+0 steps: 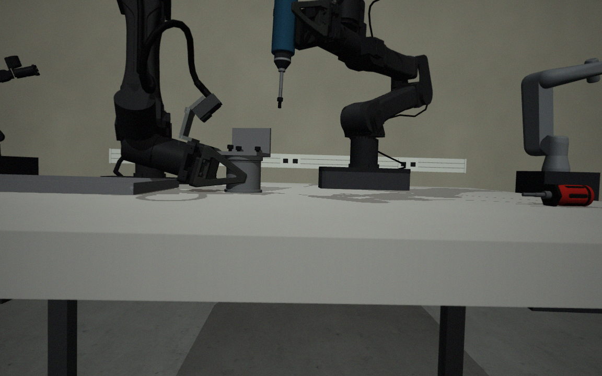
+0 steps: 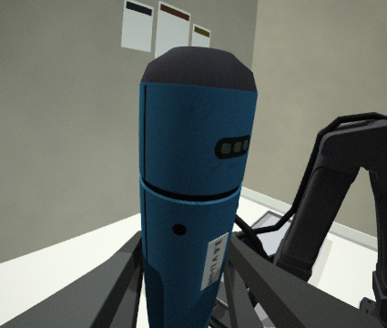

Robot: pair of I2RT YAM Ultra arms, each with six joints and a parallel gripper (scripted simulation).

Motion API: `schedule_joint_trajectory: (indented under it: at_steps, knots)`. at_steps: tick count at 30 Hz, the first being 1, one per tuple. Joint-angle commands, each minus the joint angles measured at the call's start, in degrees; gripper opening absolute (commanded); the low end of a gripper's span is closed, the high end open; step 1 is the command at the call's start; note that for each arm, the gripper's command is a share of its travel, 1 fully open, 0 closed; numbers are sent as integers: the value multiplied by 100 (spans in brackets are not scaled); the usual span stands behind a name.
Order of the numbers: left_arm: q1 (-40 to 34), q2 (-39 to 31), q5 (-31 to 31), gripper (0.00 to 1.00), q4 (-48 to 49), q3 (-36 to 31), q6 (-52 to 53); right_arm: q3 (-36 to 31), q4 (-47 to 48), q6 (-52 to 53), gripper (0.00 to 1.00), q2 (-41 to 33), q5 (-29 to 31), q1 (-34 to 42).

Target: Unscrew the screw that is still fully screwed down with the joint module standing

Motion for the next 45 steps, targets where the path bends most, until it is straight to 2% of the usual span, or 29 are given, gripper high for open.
schedule_joint_trajectory:
  at_steps: [1, 5, 8, 11, 45]
  knots:
    - [58, -193, 0, 42, 344, 97, 44, -4, -7, -21, 59, -82, -88, 71]
    - [64, -190, 4, 42, 324, -70, 43, -4, -7, -21, 59, -82, -88, 71]
    - [53, -267, -7, 42, 270, 92, 47, -4, -7, -21, 59, -82, -88, 71]
    - [59, -275, -3, 42, 229, -117, 45, -4, -7, -21, 59, -82, -88, 71]
    - [32, -366, -15, 42, 25, -99, 46, -4, -7, -21, 59, -82, -88, 71]
